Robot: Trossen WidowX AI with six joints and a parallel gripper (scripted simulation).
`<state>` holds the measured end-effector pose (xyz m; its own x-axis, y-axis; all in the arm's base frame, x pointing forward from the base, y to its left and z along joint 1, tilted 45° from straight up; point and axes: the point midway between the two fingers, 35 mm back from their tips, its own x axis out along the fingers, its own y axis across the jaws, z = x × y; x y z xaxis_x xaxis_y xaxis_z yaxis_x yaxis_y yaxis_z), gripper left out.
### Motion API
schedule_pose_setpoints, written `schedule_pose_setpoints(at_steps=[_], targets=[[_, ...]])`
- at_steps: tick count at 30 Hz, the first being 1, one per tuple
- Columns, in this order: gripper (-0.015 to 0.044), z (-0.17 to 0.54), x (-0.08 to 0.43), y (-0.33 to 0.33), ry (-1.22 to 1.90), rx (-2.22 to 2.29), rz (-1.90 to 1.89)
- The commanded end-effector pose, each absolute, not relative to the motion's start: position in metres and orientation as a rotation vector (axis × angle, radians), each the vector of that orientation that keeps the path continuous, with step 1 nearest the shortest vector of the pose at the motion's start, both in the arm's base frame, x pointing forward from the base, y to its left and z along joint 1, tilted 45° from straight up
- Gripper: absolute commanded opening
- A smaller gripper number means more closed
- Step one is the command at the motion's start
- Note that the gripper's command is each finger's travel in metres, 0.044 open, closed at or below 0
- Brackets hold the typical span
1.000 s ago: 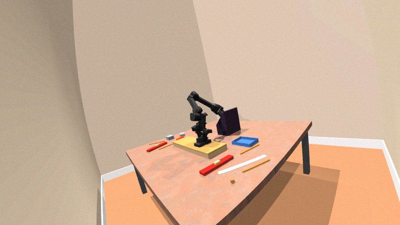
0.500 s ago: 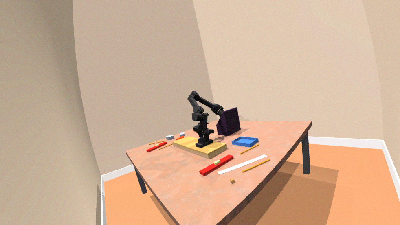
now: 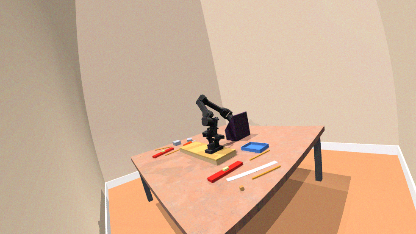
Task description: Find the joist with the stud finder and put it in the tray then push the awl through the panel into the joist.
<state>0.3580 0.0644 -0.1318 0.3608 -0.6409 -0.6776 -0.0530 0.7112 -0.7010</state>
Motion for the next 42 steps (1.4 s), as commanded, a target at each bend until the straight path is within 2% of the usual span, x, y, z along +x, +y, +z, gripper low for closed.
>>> schedule_pose_setpoints(at_steps=[1, 42], targets=[[0.0, -0.137, 0.357, 0.069, 1.161, -0.708, -0.42], [0.0, -0.175, 0.354, 0.109, 1.16, -0.704, -0.418]])
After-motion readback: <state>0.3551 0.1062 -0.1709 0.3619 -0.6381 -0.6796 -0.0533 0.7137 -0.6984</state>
